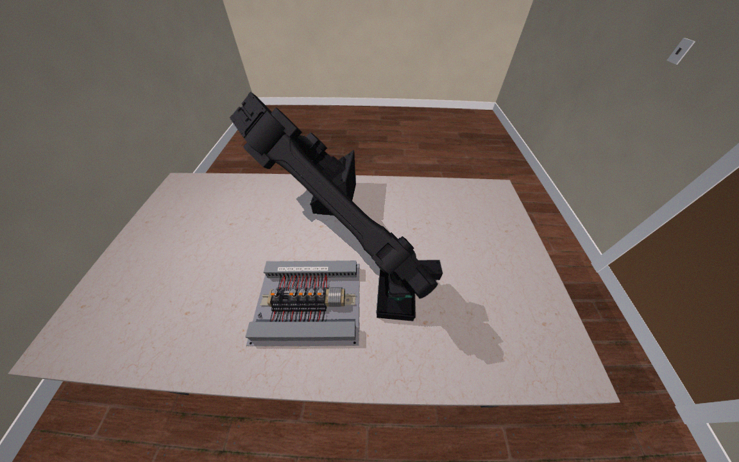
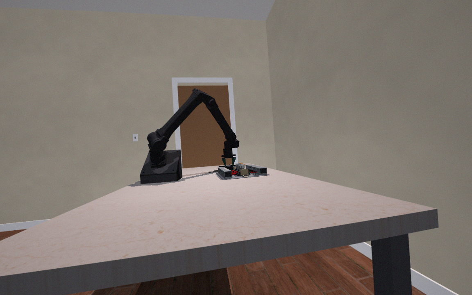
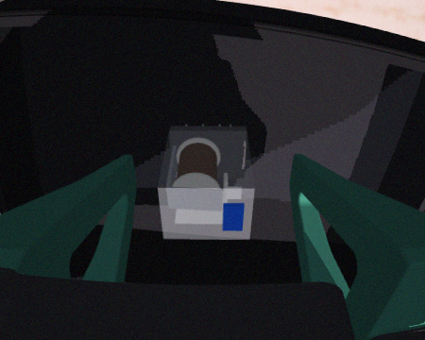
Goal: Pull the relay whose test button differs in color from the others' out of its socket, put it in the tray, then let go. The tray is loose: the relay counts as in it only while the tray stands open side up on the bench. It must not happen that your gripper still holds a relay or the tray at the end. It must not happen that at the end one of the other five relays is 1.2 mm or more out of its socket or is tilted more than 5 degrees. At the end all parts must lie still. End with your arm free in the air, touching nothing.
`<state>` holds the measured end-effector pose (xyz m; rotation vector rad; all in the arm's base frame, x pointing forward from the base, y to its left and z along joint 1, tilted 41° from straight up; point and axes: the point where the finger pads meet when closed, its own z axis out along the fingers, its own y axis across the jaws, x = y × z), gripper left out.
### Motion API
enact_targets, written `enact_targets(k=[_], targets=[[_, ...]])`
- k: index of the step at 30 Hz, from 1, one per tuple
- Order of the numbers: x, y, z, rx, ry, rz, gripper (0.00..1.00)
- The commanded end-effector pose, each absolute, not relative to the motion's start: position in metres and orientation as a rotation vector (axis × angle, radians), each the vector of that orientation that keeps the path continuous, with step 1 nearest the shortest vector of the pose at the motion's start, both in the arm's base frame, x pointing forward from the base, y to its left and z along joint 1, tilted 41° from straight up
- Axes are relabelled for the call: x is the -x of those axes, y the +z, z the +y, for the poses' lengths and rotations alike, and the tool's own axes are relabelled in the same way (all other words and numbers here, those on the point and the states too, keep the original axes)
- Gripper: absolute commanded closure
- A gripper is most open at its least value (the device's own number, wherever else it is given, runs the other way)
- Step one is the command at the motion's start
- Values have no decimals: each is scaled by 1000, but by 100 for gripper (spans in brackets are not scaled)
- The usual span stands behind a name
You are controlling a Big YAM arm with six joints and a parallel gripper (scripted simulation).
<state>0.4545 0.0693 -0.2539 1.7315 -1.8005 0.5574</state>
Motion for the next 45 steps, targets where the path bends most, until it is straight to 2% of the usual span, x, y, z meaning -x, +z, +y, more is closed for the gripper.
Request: enact_targets(k=[1,45], targets=[[-462,-256,67,-1733,557,-1809,41],[-481,-228,100,-1762,601,-1842,41]])
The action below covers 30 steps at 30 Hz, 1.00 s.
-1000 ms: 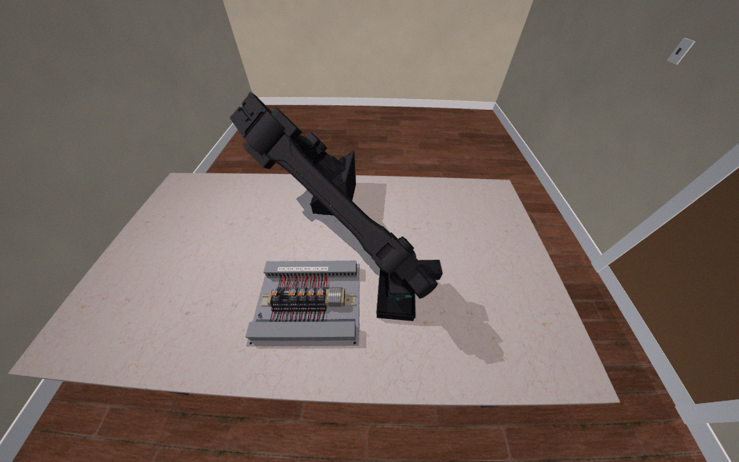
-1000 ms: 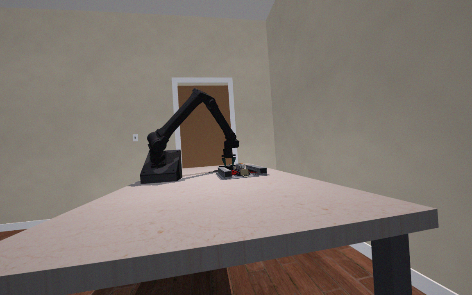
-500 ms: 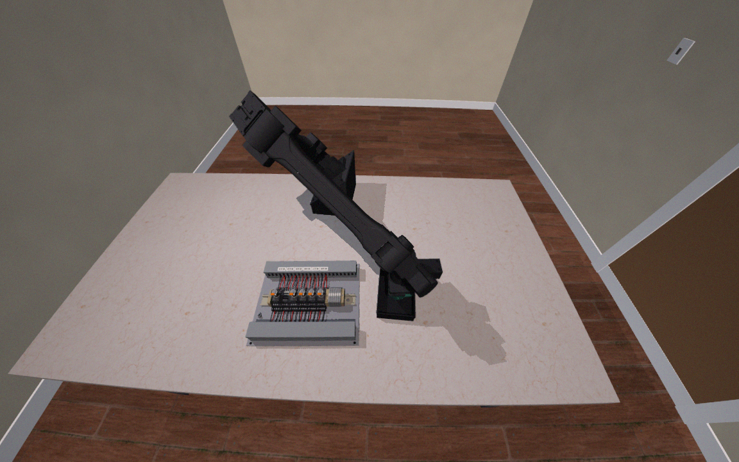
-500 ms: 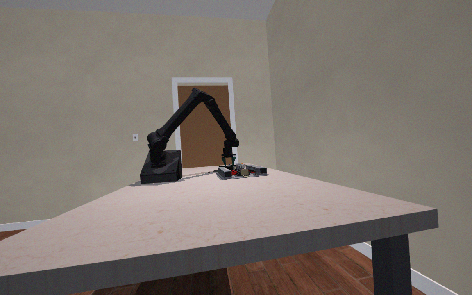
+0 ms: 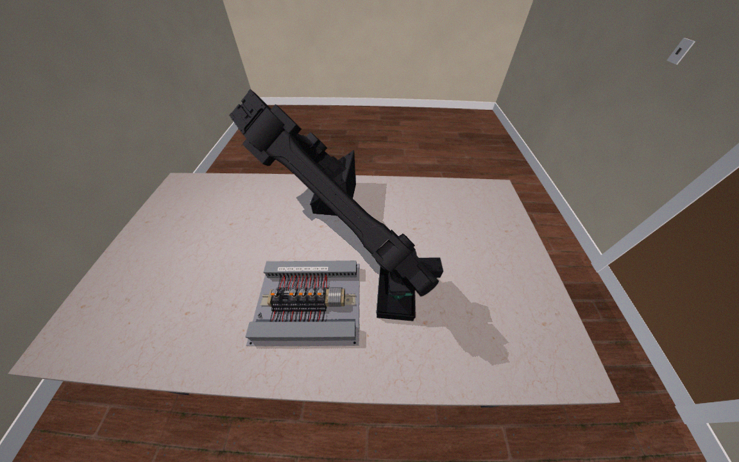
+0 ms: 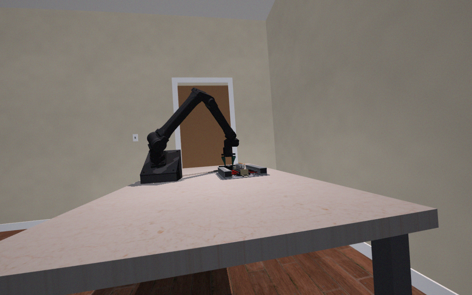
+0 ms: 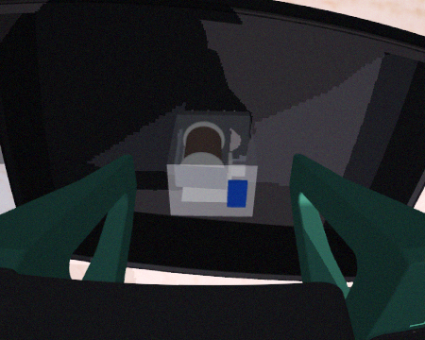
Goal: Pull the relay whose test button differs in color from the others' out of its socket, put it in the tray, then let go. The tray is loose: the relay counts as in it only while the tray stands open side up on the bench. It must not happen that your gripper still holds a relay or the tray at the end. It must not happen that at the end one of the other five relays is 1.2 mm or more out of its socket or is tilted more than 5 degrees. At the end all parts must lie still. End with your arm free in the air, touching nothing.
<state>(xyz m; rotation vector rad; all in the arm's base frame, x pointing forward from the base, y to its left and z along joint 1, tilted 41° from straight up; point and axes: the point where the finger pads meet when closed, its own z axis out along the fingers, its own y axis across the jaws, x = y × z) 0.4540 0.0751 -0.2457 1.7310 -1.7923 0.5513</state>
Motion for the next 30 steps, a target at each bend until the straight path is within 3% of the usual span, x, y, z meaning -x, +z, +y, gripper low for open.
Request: enact_targets(k=[1,30], targets=[[-481,-227,100,-1762,601,-1841,41],[-481,-219,107,-1758,596,-1840,41]])
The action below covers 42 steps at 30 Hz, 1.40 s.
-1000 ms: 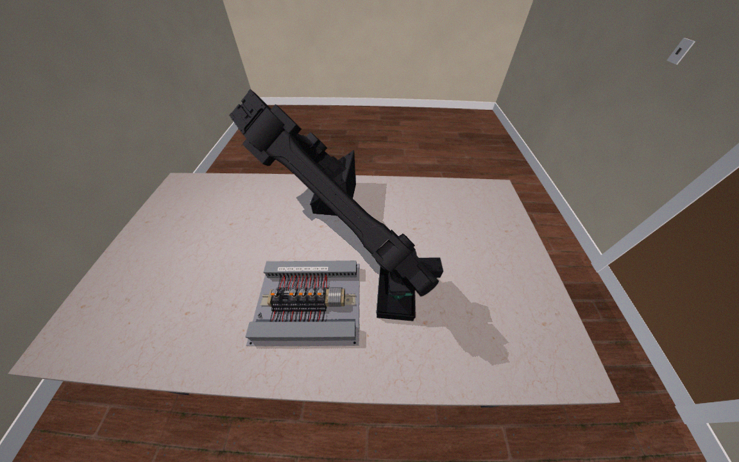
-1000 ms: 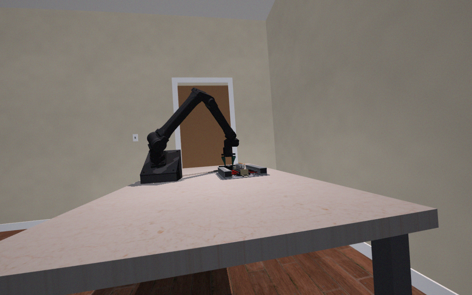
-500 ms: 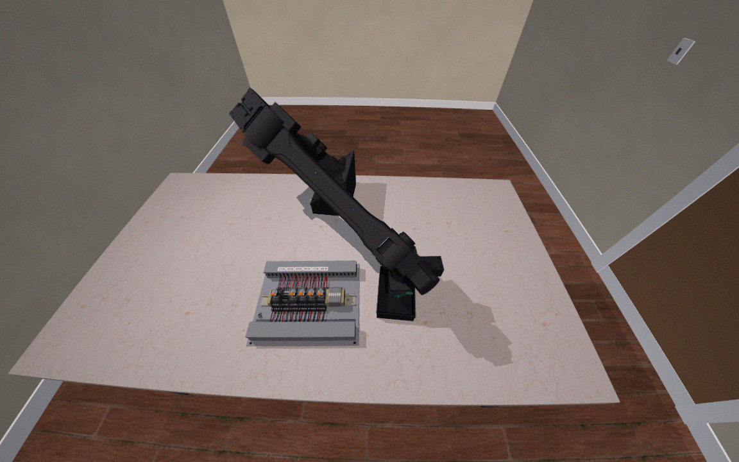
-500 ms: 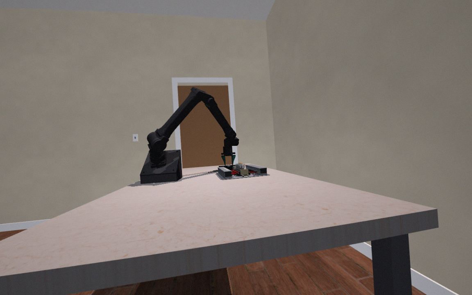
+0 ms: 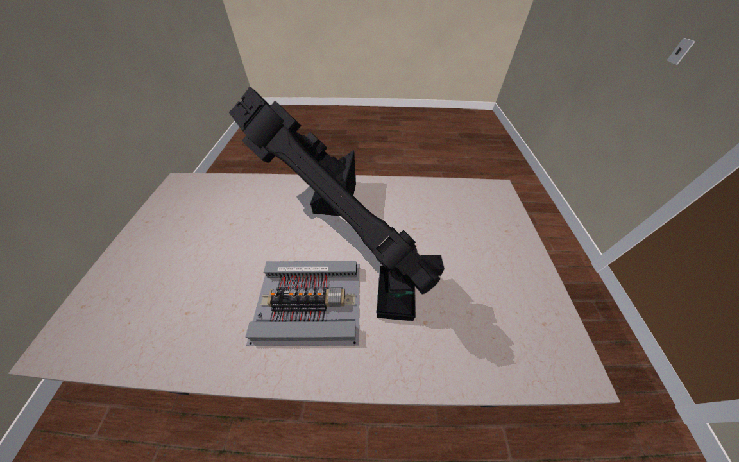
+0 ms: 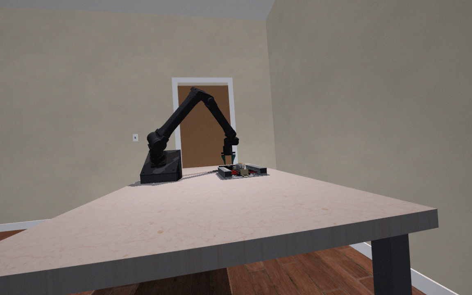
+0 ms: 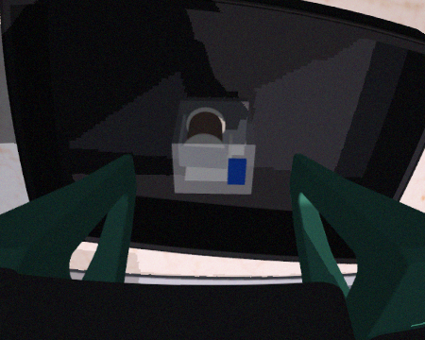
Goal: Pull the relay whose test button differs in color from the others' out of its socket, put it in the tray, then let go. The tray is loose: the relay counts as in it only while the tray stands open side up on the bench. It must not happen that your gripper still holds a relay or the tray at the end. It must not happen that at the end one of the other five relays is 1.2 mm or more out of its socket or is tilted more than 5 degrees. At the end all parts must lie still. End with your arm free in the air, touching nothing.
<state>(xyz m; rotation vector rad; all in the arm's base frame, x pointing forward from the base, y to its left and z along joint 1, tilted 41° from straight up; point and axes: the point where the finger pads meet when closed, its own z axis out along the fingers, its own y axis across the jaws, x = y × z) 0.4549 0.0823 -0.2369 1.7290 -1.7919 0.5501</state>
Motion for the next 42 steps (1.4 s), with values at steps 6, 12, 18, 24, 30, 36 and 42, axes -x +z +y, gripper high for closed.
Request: enact_targets(k=[6,12,18,24,30,36,42], targets=[[-483,-216,110,-1762,601,-1844,41],[-481,-218,108,-1755,595,-1842,41],[-478,-217,108,-1756,592,-1836,41],[-479,-215,111,-1760,596,-1837,41],[-480,-215,110,-1756,595,-1840,41],[-479,-217,107,-1751,590,-1840,41],[-480,-218,107,-1750,590,-1840,41]])
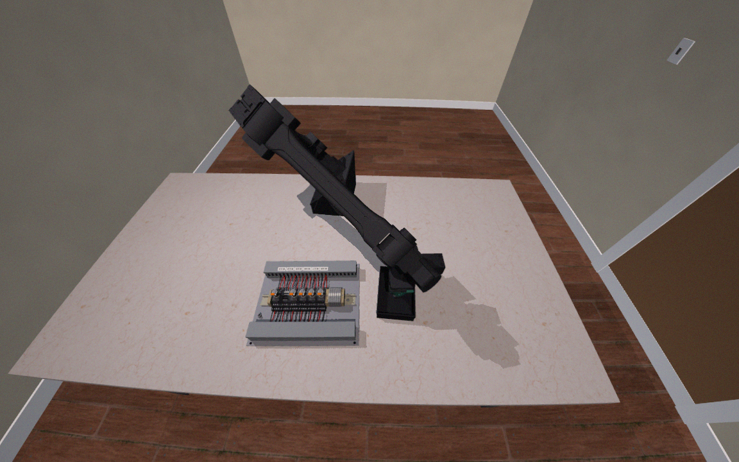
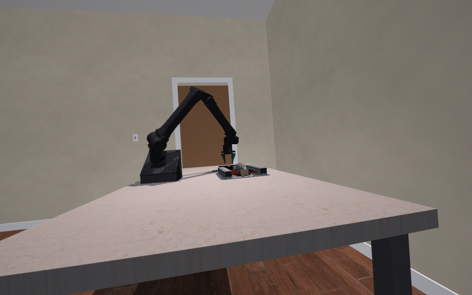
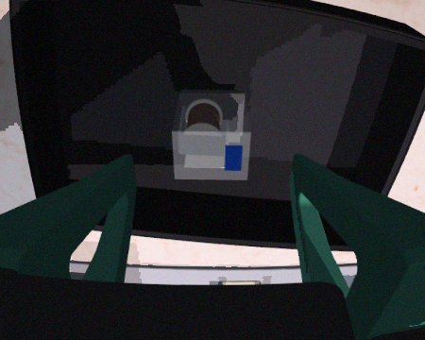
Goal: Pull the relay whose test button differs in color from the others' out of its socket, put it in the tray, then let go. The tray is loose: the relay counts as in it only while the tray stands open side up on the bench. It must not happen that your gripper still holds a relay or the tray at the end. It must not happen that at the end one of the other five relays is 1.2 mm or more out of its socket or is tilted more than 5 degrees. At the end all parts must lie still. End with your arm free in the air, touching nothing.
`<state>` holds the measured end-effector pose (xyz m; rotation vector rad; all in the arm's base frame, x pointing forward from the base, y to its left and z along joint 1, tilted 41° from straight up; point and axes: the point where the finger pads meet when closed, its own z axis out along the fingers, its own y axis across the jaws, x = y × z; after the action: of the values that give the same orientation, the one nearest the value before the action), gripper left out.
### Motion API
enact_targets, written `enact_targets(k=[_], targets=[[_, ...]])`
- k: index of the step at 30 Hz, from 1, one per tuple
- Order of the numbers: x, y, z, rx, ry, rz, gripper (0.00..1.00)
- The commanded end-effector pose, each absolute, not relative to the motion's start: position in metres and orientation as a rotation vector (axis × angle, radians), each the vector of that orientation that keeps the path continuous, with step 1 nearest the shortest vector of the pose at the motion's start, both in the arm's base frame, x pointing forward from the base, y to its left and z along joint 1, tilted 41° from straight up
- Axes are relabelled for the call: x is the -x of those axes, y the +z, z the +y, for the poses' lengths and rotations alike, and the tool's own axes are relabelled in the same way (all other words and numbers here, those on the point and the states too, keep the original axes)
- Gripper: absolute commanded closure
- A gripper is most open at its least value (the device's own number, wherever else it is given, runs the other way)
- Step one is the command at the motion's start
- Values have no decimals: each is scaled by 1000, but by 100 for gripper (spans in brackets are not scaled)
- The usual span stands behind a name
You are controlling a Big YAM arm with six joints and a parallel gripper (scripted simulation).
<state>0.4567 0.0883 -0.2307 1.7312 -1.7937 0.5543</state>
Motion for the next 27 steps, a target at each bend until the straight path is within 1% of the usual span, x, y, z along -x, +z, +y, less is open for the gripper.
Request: enact_targets(k=[1,13,23,27], targets=[[-480,-218,107,-1750,590,-1840,41],[-483,-207,117,-1759,597,-1844,41],[-489,-160,159,-1770,601,-1851,41],[-489,-153,165,-1765,596,-1847,41]])
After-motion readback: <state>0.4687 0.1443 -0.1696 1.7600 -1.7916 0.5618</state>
